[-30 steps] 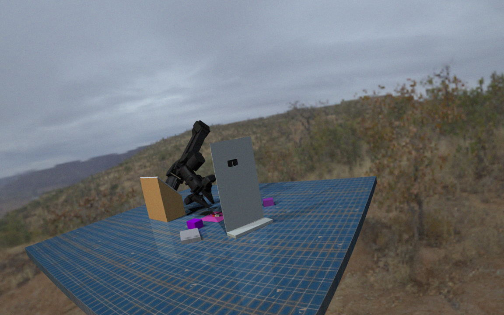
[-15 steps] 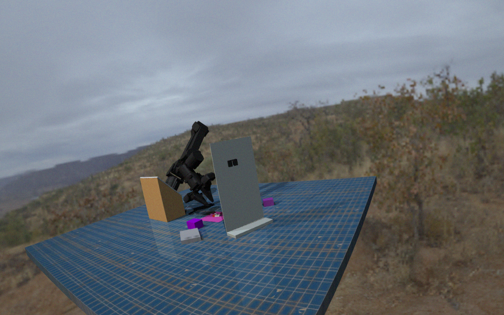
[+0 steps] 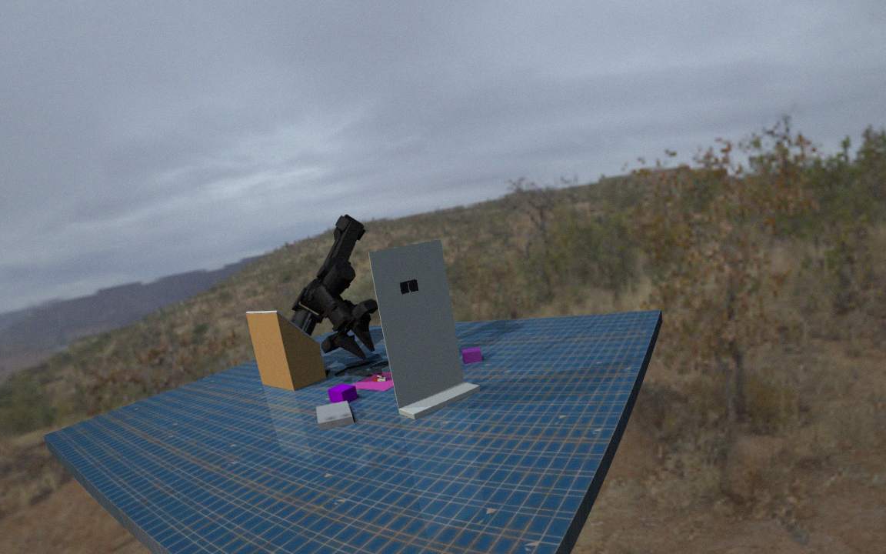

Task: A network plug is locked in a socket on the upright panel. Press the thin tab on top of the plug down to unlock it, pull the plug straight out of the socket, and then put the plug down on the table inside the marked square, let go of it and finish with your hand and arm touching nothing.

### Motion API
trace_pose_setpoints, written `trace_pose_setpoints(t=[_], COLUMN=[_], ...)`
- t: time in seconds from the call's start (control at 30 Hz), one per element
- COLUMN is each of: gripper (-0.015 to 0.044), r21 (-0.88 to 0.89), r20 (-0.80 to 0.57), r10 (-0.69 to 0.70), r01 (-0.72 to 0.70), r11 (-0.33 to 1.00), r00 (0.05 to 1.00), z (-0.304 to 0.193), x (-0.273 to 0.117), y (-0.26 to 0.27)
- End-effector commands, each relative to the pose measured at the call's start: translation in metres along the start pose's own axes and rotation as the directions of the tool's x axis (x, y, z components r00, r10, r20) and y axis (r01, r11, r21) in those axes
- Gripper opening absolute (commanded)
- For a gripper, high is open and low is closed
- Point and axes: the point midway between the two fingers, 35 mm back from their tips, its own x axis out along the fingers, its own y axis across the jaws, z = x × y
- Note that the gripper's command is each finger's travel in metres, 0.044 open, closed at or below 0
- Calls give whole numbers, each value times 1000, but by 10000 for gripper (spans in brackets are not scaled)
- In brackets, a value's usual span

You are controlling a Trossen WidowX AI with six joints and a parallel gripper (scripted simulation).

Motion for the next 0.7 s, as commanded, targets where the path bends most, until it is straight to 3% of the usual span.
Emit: trace_pose_setpoints(t=[0.0,0.67], gripper=[156,156], r21=[-7,-5], r20=[2,6], r10=[-5,-9], r01=[5,9], r11=[1000,1000], r00=[1000,1000], z=[0,2], x=[-3,-17], y=[-3,-10])
